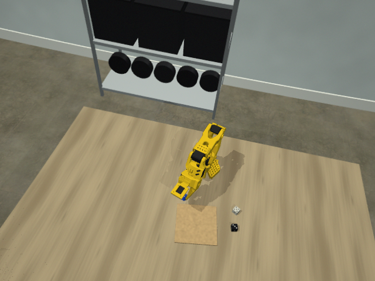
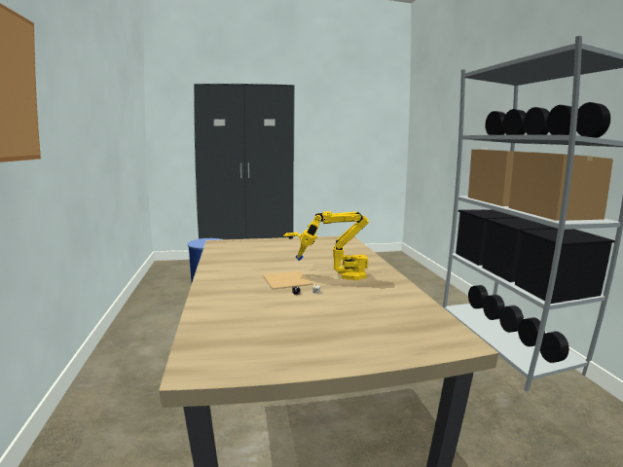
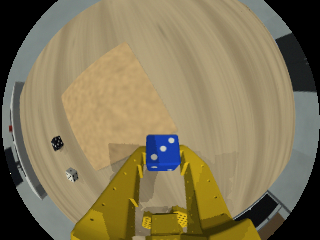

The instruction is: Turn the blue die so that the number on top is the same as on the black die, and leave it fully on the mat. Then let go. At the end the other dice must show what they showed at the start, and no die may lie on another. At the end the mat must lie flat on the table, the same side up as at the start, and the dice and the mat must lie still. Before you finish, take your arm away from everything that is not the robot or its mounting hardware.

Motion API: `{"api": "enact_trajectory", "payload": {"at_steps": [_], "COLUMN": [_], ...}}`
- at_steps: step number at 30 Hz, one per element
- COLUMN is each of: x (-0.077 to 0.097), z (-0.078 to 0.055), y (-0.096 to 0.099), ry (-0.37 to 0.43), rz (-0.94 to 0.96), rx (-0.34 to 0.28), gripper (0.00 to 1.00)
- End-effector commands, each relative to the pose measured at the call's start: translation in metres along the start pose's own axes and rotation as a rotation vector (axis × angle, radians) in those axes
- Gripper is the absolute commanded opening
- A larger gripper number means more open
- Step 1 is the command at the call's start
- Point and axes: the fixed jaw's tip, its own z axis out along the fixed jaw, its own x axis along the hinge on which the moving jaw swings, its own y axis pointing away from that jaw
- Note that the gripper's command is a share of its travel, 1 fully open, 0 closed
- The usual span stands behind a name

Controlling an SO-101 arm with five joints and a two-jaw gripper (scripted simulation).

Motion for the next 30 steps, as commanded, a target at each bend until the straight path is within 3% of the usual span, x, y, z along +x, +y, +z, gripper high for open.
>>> {"api": "enact_trajectory", "payload": {"at_steps": [1, 16, 30], "x": [-0.017, -0.029, -0.030], "z": [-0.005, -0.002, -0.002], "y": [0.008, 0.040, 0.043], "ry": [-0.138, -0.396, -0.425], "rz": [-0.032, -0.166, -0.180], "rx": [-0.030, -0.140, -0.153], "gripper": [0.00, 0.00, 0.00]}}
